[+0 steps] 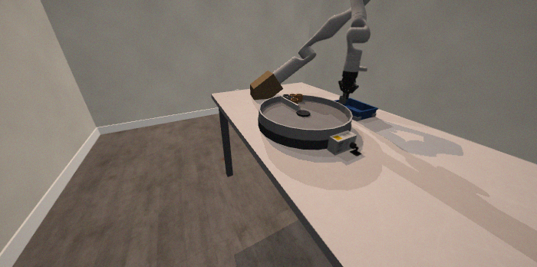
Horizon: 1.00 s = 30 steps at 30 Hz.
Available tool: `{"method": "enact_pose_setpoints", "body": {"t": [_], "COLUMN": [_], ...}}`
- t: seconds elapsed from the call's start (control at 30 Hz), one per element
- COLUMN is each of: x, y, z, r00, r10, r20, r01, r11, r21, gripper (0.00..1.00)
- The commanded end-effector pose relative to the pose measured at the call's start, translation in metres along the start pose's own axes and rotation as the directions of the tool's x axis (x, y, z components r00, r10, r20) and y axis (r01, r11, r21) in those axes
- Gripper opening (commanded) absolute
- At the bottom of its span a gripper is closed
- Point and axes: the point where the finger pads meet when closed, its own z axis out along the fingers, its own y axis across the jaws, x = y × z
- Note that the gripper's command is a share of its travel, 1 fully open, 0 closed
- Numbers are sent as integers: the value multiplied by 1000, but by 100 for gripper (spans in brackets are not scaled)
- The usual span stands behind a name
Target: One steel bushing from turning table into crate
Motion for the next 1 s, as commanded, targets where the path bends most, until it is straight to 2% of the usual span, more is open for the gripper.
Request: {"method": "enact_pose_setpoints", "body": {"t": [0.0,0.97], "x": [0,0], "y": [0,0], "z": [0,17], "r00": [1000,1000], "r10": [0,0], "r20": [0,0], "r01": [0,0], "r11": [1000,1000], "r21": [-1,-1], "gripper": [0,0]}}
